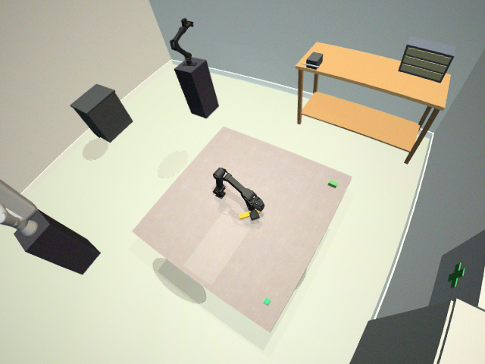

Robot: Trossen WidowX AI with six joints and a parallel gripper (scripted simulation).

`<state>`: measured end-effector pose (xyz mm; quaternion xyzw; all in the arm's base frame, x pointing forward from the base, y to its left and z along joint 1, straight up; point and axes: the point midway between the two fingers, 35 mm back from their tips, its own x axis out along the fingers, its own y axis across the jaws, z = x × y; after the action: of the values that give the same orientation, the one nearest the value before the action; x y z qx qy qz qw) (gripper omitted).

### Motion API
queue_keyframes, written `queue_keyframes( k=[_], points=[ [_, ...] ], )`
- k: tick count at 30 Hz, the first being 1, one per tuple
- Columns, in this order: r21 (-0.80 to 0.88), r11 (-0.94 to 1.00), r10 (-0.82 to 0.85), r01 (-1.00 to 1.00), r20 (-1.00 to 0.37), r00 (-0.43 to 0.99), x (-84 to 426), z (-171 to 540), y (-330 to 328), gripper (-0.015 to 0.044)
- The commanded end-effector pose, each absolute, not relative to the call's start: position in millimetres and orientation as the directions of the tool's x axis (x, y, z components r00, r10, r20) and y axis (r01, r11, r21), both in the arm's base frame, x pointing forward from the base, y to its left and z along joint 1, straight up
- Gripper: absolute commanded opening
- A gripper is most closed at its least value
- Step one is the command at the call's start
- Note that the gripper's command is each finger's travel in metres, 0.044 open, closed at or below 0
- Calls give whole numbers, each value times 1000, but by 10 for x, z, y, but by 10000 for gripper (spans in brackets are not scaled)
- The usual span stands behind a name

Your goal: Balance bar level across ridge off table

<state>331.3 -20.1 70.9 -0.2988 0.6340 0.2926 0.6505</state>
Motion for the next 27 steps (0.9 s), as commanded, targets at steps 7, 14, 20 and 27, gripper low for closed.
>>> queue_keyframes(
  k=[7,14,20,27],
  points=[
    [-22,648,0,-762,-1000,29,3328,964,-204,0],
    [-23,647,-1,-762,-1000,29,3319,1145,-205,0],
    [-23,646,-1,-763,-1000,30,3301,1302,-204,0],
    [-24,647,-2,-763,-1000,30,3276,1453,-198,0]
  ],
)
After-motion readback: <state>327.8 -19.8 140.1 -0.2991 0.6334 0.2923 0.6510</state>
